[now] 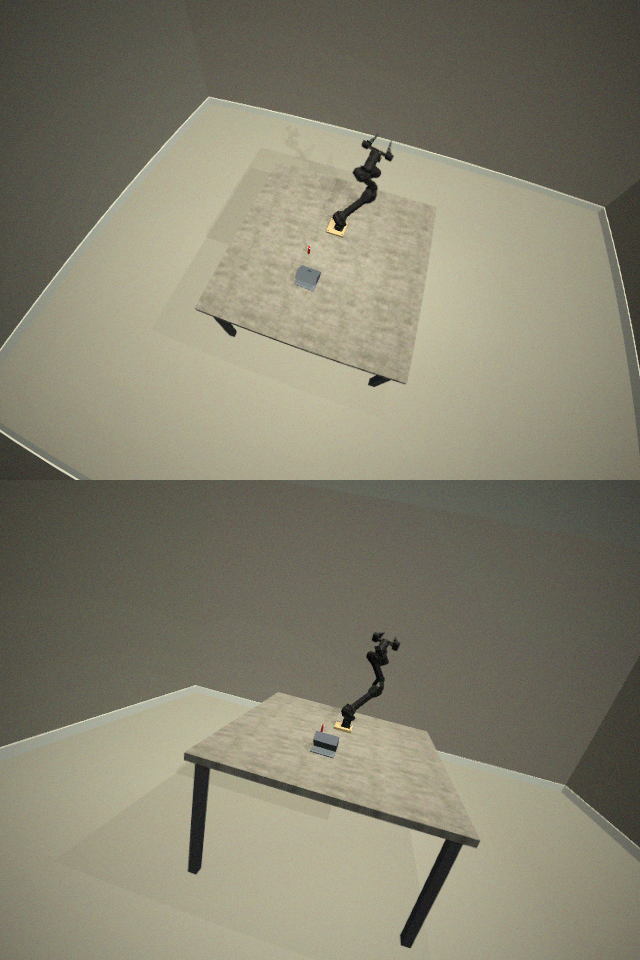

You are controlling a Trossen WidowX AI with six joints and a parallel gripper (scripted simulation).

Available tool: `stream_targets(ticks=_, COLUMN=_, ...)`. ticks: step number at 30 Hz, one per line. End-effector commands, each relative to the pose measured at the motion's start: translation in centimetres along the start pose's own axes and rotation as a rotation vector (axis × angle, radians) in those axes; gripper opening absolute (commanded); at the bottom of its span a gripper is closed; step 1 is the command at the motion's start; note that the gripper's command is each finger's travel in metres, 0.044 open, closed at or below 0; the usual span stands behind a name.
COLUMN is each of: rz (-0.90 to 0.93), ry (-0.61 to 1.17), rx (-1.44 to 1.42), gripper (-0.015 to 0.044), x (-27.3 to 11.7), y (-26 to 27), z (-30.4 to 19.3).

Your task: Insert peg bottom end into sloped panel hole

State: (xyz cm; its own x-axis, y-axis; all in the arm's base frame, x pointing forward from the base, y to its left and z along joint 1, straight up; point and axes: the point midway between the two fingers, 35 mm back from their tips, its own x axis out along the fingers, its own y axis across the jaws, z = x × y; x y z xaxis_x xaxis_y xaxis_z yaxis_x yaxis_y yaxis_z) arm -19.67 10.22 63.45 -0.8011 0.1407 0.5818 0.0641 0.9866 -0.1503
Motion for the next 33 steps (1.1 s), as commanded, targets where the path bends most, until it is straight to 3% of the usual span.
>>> stream_targets(ticks=1, rz=-0.003, ry=0.005, rx=0.0, gripper=0.0426, x=0.0, y=-0.1, z=-0.1)
stream_targets(ticks=13, rz=-0.234, ry=0.316, rx=0.033, gripper=0.044, x=-4.5, y=-8.4, z=-8.3)
stream_targets(ticks=30, rz=-0.65, ry=0.782, rx=0.027, gripper=0.044, x=-19.1, y=-20.0, z=-17.5)
stream_targets(ticks=33, rz=-0.658, ry=0.852, rx=-0.034, gripper=0.044, x=-21.1, y=-21.0, z=-18.1)
